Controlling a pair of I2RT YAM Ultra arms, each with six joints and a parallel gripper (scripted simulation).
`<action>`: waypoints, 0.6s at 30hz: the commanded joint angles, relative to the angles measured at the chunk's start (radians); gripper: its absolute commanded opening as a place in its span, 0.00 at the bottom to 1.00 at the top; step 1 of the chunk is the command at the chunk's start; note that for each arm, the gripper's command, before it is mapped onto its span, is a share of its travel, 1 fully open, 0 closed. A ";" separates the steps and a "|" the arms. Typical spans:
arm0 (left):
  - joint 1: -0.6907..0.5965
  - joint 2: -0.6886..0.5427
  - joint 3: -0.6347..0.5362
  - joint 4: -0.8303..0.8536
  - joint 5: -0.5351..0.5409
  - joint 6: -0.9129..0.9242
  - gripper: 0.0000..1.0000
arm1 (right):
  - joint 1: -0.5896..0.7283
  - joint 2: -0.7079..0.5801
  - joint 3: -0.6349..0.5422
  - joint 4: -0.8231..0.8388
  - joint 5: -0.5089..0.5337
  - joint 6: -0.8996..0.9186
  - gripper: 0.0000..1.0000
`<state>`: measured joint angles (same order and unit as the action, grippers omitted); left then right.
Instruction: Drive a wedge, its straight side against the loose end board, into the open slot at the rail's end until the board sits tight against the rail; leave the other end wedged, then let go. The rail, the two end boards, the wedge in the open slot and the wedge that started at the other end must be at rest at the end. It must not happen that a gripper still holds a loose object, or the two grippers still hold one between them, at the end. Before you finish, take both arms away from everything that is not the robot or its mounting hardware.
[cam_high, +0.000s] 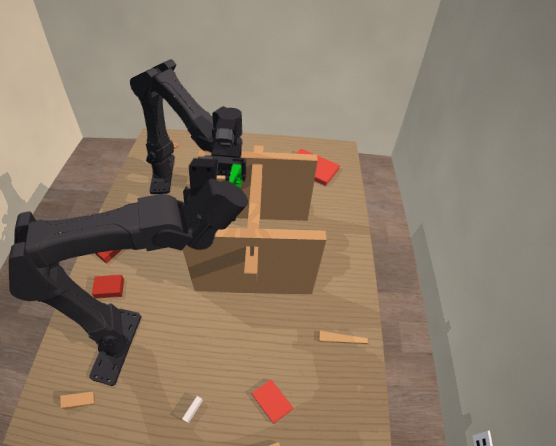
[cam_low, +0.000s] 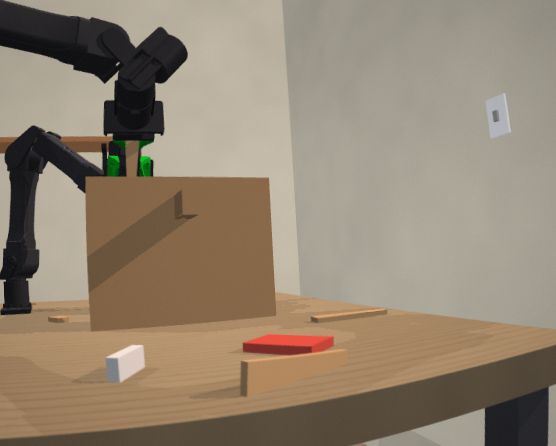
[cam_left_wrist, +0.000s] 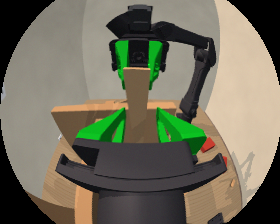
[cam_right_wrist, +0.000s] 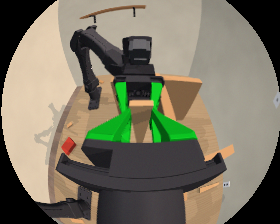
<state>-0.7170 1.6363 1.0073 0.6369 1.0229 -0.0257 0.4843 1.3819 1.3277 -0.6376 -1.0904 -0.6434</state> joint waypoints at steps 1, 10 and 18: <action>0.001 -0.041 0.017 0.001 0.005 0.000 0.42 | -0.007 -0.006 0.029 -0.005 -0.011 -0.004 0.02; 0.016 -0.042 -0.022 0.000 0.012 0.008 0.42 | -0.008 -0.008 0.031 -0.010 -0.013 0.008 0.02; 0.040 -0.050 -0.022 -0.006 0.038 0.011 0.42 | -0.008 -0.008 0.031 -0.010 -0.013 0.007 0.02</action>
<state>-0.6926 1.6226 0.9894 0.6369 1.0409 -0.0212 0.4843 1.3819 1.3277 -0.6422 -1.0904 -0.6430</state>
